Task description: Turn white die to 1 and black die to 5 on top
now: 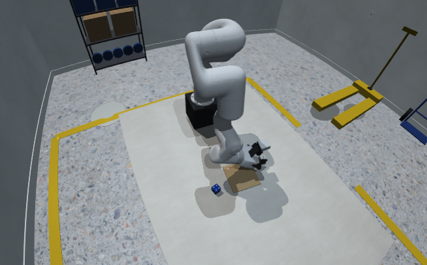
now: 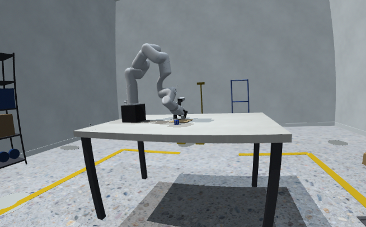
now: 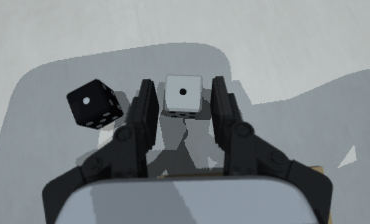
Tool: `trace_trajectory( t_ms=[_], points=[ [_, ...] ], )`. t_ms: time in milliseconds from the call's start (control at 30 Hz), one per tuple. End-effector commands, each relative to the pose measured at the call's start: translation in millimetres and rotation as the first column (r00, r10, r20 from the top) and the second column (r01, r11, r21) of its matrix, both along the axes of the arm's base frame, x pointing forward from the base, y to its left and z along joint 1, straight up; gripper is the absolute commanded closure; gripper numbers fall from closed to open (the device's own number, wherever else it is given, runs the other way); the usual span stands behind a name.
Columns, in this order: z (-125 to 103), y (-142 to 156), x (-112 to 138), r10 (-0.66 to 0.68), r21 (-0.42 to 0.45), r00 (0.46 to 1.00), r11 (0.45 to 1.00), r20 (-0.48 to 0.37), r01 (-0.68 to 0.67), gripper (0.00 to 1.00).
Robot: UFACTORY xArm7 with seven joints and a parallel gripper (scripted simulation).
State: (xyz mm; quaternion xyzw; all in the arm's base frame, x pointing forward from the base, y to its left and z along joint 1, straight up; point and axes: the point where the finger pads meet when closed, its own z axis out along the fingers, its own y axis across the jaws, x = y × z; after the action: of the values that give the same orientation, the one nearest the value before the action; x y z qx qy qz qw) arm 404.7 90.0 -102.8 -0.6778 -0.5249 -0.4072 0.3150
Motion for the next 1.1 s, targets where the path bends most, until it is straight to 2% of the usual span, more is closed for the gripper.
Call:
trace_trajectory(
  t_ms=[0,400,700,1067],
  points=[
    [9,-14,-3,0.001,0.0,1.0,1.0,0.003,-0.001,0.53],
    [14,-17,-3,0.001,0.0,1.0,1.0,0.003,-0.001,0.53],
    [50,-16,-3,0.001,0.0,1.0,1.0,0.003,-0.001,0.53],
    [70,-16,-4,0.001,0.0,1.0,1.0,0.003,-0.001,0.53]
  ],
)
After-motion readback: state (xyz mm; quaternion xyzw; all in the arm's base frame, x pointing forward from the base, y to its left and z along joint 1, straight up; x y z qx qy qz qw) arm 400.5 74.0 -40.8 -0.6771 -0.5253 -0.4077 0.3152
